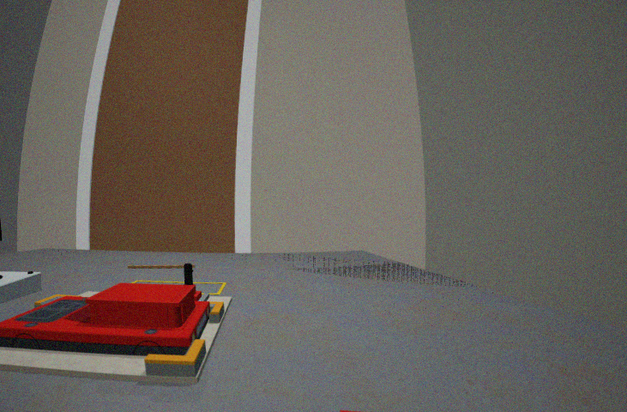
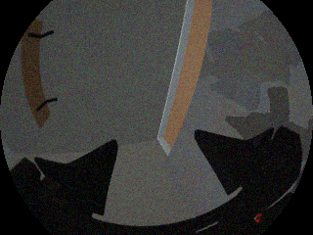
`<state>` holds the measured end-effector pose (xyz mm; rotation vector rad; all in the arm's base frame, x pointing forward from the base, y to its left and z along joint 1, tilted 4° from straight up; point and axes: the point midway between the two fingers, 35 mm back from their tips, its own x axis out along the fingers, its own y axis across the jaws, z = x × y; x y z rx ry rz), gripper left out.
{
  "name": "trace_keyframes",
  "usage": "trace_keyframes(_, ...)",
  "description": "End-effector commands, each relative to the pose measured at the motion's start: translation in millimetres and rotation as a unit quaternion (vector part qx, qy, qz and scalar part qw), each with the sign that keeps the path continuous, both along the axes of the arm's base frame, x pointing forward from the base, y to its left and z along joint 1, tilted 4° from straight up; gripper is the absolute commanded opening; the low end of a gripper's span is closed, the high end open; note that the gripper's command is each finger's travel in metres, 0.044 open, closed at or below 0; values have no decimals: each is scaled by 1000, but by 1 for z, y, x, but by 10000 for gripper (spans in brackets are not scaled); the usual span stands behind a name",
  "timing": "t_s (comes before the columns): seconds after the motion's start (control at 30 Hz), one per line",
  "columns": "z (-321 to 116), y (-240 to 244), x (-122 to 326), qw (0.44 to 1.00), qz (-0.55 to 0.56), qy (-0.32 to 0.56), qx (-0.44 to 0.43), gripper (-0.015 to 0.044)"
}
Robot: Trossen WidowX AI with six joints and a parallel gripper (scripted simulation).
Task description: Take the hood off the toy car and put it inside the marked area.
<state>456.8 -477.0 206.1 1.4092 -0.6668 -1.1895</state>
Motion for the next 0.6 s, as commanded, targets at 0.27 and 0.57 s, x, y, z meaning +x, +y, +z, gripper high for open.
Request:
trace_keyframes(0.27, -39, 138, 34, 899, 266, 347, 12, 440)
trace_keyframes(0.57, -69, 251, 18, 697, 477, 535, -12, 440)
